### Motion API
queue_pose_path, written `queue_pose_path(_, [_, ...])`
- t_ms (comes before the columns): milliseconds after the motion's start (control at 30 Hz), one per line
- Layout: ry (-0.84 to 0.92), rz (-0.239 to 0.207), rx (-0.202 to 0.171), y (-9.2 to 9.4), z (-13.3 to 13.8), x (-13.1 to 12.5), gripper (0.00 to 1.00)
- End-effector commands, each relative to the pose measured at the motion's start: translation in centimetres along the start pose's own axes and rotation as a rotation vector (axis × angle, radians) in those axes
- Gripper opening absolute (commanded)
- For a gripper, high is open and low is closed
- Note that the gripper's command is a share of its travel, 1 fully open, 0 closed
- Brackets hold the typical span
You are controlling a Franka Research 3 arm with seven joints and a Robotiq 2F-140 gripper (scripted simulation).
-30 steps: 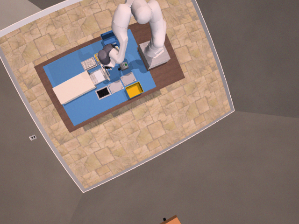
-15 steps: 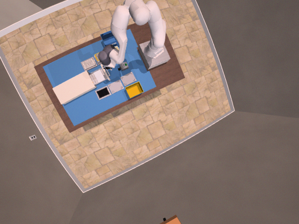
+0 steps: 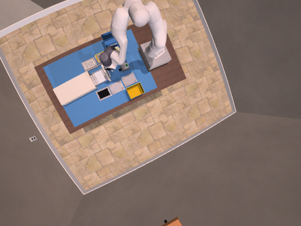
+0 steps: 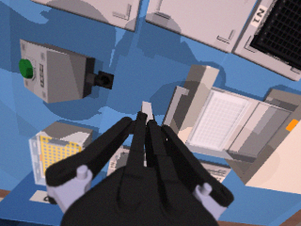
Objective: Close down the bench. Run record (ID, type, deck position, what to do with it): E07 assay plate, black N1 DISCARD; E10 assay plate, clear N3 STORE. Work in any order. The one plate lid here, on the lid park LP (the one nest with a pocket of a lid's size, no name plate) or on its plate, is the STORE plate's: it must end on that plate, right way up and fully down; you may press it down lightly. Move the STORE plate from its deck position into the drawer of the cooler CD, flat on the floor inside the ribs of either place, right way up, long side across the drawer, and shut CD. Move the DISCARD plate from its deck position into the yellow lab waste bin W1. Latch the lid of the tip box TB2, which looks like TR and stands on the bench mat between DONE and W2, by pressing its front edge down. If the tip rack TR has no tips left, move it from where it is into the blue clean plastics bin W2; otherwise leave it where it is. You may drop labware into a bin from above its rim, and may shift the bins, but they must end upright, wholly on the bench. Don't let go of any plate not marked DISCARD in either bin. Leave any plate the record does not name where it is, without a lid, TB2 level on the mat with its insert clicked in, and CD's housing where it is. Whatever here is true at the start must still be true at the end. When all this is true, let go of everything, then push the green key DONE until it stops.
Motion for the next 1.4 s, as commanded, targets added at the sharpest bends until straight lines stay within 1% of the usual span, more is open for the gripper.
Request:
queue_pose_path(0, [-0.009,0.003,-0.008,-0.4,0.3,0.2,0.0])
queue_pose_path(133, [-0.009,0.003,-0.008,-0.6,0.3,0.2,0.0])
queue_pose_path(633, [-0.009,0.003,-0.008,-2.6,0.3,0.2,0.0])
queue_pose_path(800, [-0.009,0.003,-0.008,-3.0,0.3,0.2,0.0])
queue_pose_path(1000, [-0.009,0.003,-0.008,-3.0,0.3,0.2,0.0])
queue_pose_path(1367, [-0.009,0.003,-0.008,-3.0,1.5,0.4,0.0])
Point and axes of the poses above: the point where the finger pads meet when closed, its own y axis back along the fingers, its own z axis across the jaws, x = y × z, the point moved 2 cm from there along y, back along the fingers, and after that the axes turned 12 degrees about -y, right-handed, at the moved point
